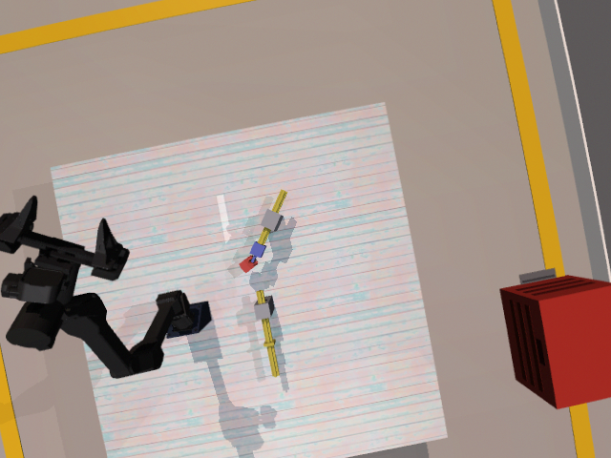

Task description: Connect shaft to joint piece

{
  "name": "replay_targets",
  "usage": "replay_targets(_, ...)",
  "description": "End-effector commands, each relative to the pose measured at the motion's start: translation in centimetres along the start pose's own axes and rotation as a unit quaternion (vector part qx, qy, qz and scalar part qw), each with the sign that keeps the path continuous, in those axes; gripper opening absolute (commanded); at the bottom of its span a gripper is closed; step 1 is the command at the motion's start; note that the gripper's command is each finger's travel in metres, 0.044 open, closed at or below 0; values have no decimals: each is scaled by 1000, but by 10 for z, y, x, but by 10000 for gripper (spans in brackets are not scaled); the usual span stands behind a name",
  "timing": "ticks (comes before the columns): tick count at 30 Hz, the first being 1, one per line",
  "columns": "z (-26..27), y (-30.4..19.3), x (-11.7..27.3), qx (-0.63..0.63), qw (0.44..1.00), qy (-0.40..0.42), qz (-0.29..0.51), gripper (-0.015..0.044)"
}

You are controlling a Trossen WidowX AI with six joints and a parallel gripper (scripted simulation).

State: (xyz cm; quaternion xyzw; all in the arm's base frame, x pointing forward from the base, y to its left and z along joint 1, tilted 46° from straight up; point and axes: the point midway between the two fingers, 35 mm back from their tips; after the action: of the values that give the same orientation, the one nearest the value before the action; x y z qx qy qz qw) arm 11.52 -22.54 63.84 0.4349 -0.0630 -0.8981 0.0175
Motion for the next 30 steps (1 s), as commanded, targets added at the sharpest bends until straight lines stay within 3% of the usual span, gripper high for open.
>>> replay_targets(1, 21, -23, 3, 57, 998, 21, 15, 440)
replay_targets(11, 62, -93, 10, 213, 973, 68, 62, 440)
replay_targets(16, 57, -121, 17, 222, 969, 60, 94, 440)
replay_targets(30, 58, -225, 25, 407, 890, 94, 184, 440)
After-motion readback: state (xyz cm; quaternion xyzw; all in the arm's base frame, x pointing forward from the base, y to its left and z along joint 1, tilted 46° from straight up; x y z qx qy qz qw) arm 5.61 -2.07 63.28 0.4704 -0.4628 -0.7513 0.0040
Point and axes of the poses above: the point midway between the two fingers, 35 mm back from their tips, its own x axis back along the fingers, its own z axis across the jaws, y = z × x, and after that the axes turned 4 degrees about x, right-handed
